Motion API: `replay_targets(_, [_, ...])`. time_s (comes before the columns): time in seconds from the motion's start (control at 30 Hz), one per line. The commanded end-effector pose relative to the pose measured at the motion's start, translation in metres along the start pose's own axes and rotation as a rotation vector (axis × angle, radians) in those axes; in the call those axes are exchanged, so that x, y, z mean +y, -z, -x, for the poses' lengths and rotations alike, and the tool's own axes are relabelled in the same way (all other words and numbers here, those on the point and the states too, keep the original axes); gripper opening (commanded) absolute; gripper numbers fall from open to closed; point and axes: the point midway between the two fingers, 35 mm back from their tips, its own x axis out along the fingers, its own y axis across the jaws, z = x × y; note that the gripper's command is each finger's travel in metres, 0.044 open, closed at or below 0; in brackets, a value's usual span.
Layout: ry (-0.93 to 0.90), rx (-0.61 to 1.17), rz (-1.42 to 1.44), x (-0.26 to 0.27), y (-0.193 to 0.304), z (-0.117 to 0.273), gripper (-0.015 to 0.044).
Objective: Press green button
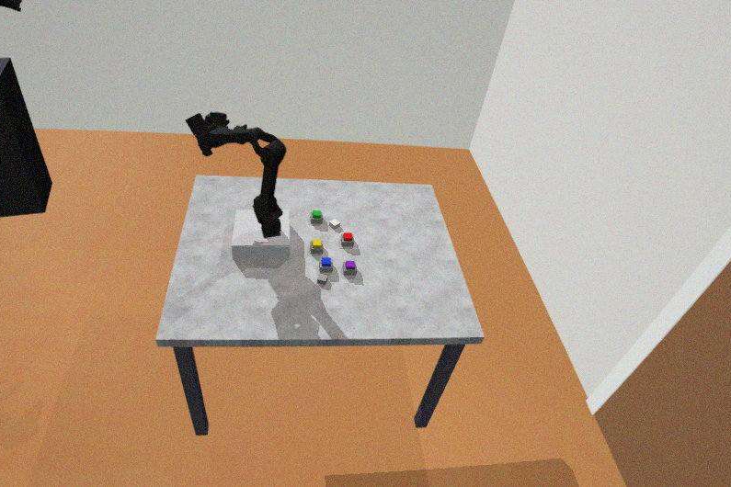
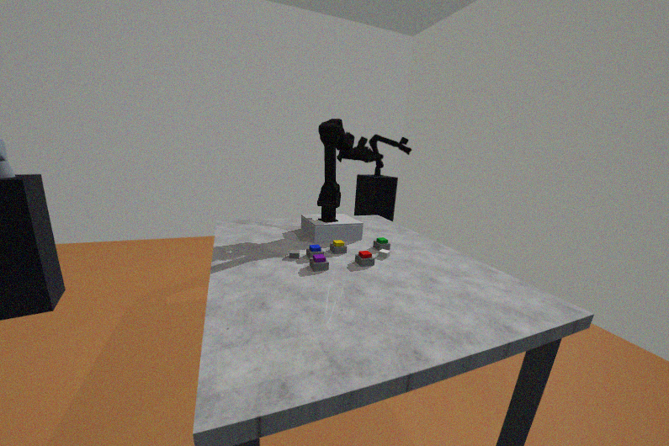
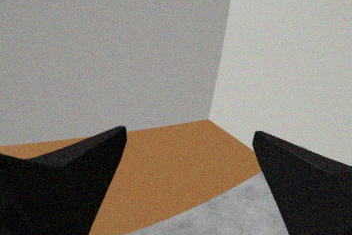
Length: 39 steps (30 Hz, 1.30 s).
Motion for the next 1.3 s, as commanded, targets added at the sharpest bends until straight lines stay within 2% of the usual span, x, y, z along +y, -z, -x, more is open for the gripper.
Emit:
replay_targets(0.0, [-0.006,0.004,0.007,0.0,0.0,0.0,0.04])
replay_targets(0.07, [-0.044,0.036,0.06,0.001,0.002,-0.004,0.04])
replay_targets(0.27, [0.062,0.224,0.141,-0.038,0.039,-0.077,0.04])
replay_targets(0.47, [0.19,0.464,0.143,-0.101,0.081,-0.131,0.04])
replay_targets(0.63, [0.305,0.686,0.076,-0.164,0.118,-0.153,0.04])
replay_targets(0.9, [0.494,1.038,-0.179,-0.261,0.169,-0.143,0.04])
replay_targets(1.27, [0.718,1.384,-0.813,-0.345,0.209,-0.077,0.04])
